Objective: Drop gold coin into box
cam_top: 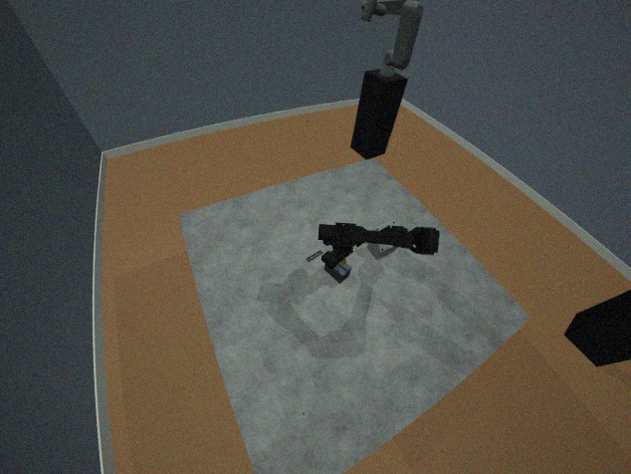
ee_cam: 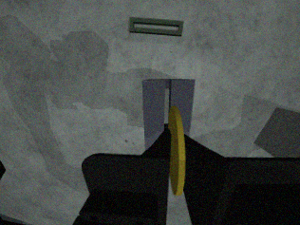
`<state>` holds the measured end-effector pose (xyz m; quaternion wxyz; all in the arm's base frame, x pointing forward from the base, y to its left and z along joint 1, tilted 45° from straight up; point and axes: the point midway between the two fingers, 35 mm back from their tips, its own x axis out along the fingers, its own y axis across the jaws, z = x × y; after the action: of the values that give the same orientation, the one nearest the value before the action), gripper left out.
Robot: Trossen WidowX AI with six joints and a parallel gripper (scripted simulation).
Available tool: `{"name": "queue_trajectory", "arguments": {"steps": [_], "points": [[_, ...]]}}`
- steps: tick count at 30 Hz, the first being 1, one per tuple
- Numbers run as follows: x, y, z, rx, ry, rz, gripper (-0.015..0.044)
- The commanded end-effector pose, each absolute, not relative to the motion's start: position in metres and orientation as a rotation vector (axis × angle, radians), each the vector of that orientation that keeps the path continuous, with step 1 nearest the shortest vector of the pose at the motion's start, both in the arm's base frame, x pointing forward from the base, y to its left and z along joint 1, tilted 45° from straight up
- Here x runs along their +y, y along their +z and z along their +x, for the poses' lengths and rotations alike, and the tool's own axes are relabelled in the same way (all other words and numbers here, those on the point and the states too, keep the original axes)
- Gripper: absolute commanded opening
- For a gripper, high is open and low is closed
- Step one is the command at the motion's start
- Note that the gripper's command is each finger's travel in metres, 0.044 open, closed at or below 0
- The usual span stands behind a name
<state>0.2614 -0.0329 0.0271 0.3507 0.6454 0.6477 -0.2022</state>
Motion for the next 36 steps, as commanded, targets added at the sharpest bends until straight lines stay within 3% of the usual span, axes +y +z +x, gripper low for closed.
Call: {"name": "queue_trajectory", "arguments": {"steps": [1,36], "points": [[-0.033,0.027,0.261,1.678,-0.524,1.673,0.0000],[-0.019,0.013,0.263,1.678,-0.530,1.678,0.0000]]}}
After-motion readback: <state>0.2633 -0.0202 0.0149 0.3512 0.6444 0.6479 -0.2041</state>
